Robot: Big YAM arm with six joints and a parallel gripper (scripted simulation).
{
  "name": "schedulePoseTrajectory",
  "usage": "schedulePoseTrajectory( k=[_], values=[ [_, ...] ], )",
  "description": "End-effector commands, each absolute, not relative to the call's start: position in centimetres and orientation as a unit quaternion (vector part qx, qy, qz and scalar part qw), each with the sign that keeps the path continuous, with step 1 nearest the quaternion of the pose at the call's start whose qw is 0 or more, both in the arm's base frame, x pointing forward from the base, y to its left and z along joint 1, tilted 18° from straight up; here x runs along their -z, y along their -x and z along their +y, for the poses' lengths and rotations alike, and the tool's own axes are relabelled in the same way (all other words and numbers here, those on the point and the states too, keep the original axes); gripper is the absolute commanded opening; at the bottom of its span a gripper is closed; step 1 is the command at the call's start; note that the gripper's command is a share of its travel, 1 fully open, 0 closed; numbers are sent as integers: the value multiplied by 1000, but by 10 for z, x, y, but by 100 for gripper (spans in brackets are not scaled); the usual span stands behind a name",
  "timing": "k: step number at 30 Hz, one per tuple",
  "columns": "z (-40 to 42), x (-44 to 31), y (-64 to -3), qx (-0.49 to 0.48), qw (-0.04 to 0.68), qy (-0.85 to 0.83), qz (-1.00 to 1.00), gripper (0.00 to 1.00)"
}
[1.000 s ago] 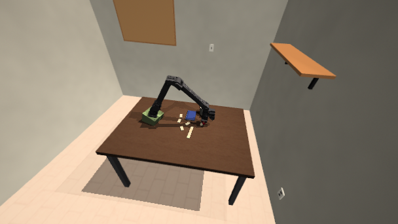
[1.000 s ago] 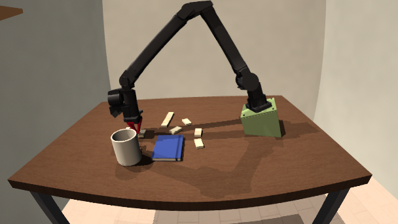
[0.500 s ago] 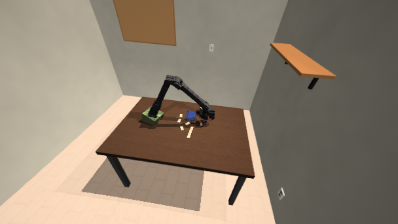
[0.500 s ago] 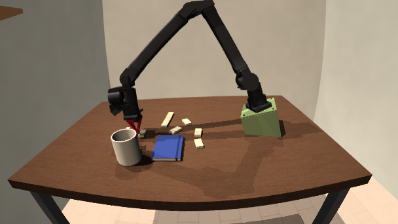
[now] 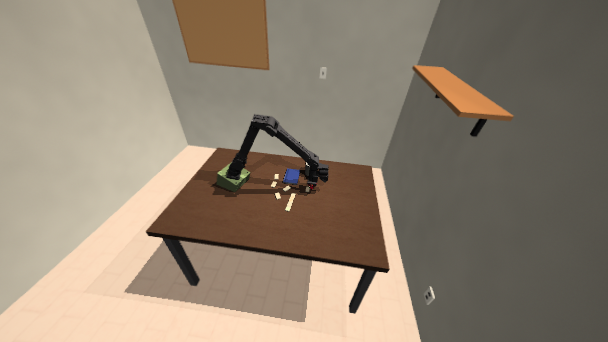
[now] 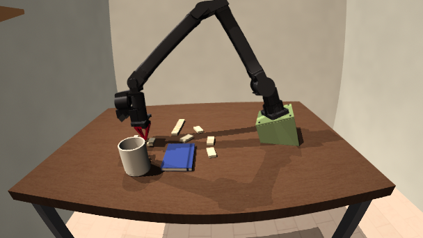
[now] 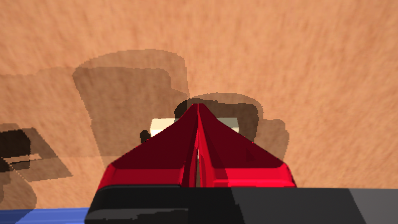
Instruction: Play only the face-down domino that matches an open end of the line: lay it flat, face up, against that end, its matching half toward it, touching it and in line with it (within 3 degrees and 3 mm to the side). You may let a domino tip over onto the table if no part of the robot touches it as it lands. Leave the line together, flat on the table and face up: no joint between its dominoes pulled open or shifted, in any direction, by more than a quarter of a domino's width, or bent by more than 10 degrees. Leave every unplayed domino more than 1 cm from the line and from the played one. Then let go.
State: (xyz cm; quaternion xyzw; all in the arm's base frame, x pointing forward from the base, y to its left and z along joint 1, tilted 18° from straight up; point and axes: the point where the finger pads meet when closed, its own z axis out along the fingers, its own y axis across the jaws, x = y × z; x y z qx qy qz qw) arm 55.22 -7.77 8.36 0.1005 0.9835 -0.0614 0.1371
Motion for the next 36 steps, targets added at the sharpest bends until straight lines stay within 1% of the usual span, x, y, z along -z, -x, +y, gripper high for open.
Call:
schedulePoseTrajectory(
  k=[1,4,11,12,21,28,29,36],
  values=[
    [-71,-110,-560,61,166,-100,979,0],
    [-69,-119,-563,61,176,-100,977,0],
    [-69,-119,-563,61,176,-100,977,0],
    [-74,-94,-556,61,148,-100,982,0],
    [-67,-122,-565,60,179,-99,977,0],
    [-67,-122,-565,60,179,-99,977,0],
    [-73,-95,-556,61,149,-100,982,0],
    [-68,-118,-564,60,174,-99,978,0]
  ],
)
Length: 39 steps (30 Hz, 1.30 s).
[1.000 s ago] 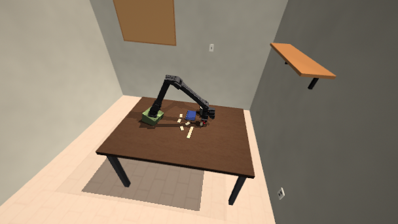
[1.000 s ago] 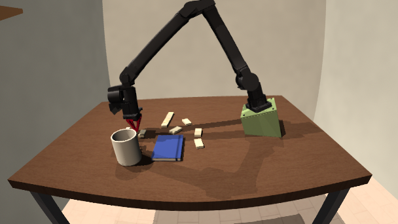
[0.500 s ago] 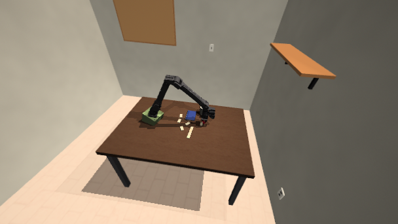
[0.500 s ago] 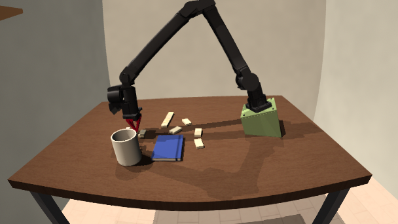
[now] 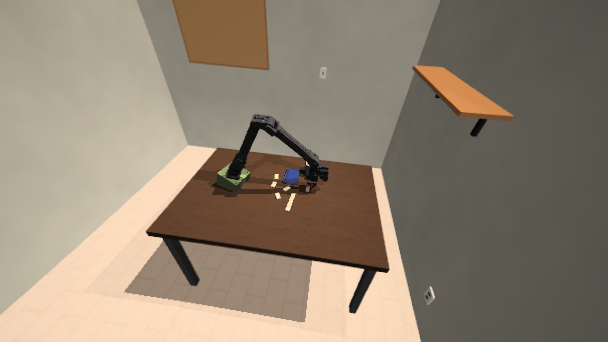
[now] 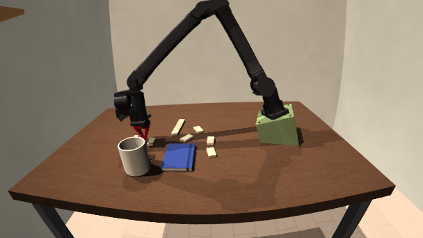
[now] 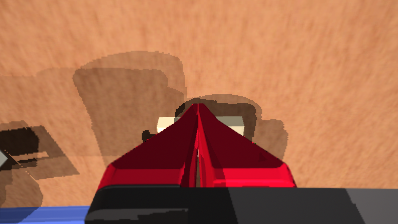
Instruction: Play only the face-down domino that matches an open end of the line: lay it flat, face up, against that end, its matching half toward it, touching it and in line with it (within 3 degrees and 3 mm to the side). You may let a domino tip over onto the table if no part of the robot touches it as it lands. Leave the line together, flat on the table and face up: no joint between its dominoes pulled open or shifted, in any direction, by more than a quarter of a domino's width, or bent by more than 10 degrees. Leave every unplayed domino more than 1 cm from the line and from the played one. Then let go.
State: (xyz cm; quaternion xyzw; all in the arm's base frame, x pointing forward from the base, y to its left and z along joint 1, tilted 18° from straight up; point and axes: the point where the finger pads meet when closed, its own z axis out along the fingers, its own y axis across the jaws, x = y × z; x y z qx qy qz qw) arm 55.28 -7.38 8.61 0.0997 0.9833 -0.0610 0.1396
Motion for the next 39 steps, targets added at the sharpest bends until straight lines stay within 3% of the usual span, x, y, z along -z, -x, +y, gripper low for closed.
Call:
schedulePoseTrajectory(
  k=[1,9,10,26,27,39],
  values=[
    [-67,-121,-565,60,178,-99,977,0],
    [-67,-124,-566,60,181,-99,977,0],
    [-72,-95,-556,61,149,-99,982,0],
    [-67,-126,-568,60,183,-99,976,0],
    [-72,-96,-557,61,150,-99,982,0],
    [-67,-127,-569,60,185,-99,976,0]
  ],
)
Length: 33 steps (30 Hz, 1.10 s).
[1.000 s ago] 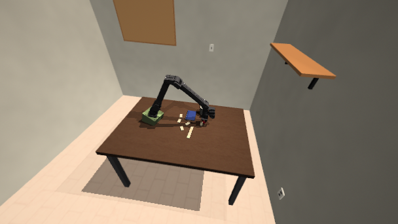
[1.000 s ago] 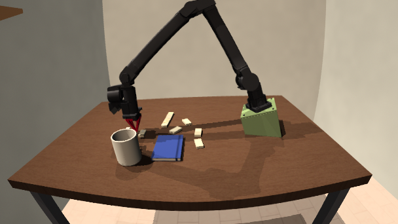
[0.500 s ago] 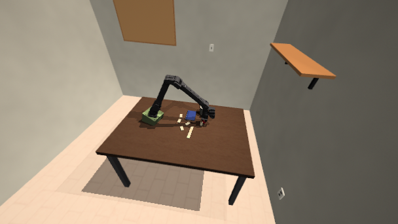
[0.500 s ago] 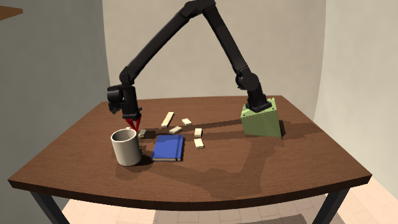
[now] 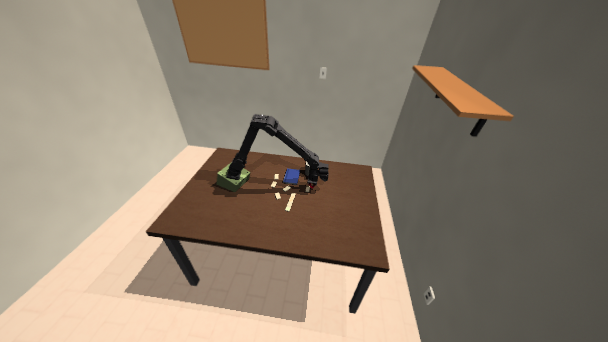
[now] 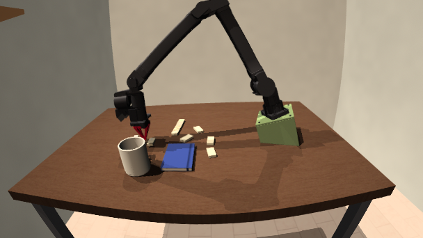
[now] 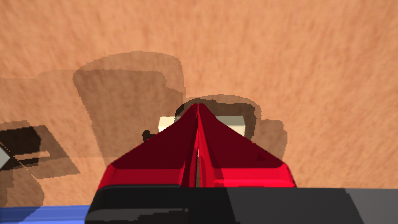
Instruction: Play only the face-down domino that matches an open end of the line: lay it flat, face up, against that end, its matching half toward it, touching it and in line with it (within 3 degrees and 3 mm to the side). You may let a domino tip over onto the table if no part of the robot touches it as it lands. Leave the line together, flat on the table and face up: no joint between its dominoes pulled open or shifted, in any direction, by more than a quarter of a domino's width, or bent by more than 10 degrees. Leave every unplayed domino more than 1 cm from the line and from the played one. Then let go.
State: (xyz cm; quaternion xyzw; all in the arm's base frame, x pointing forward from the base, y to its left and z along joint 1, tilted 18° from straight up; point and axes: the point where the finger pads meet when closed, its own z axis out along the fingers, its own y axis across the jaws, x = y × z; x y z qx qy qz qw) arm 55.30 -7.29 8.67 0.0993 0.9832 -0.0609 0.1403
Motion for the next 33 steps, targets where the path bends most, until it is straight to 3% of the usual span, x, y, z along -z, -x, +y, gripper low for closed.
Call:
schedulePoseTrajectory(
  k=[1,4,5,21,22,33],
  values=[
    [-67,-127,-569,60,185,-99,976,0],
    [-67,-127,-569,60,185,-99,976,0],
    [-72,-96,-557,61,150,-99,982,0],
    [-67,-129,-570,60,186,-99,976,0],
    [-72,-96,-557,61,150,-99,982,0],
    [-67,-130,-572,60,188,-99,975,0]
  ],
)
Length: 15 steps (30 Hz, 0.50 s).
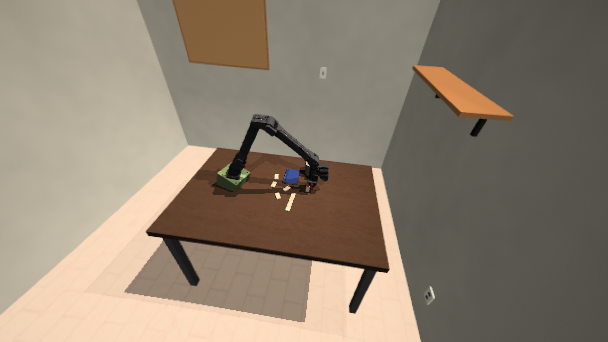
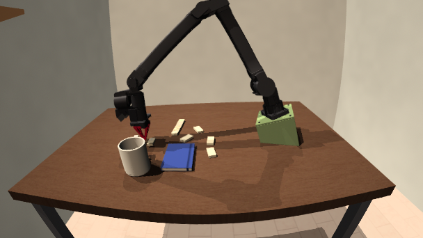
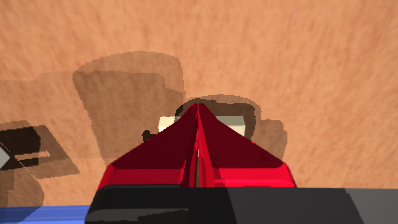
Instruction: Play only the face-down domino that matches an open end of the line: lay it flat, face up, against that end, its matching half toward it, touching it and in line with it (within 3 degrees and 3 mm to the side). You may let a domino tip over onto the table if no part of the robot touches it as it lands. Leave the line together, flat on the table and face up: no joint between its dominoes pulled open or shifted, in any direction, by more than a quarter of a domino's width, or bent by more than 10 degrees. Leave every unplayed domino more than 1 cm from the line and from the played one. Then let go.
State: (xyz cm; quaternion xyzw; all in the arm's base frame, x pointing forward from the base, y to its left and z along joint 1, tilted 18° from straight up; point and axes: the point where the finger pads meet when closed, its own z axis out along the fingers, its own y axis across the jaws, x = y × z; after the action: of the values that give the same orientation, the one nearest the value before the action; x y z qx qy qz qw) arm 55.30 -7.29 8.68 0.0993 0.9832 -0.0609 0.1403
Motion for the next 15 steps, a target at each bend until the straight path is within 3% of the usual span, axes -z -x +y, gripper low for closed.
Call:
schedulePoseTrajectory(
  k=[1,5,6,15],
  values=[
    [-67,-130,-572,60,188,-99,975,0],
    [-67,-130,-572,60,188,-99,975,0],
    [-72,-96,-557,61,150,-99,982,0],
    [-67,-131,-573,60,190,-99,975,0]
  ],
)
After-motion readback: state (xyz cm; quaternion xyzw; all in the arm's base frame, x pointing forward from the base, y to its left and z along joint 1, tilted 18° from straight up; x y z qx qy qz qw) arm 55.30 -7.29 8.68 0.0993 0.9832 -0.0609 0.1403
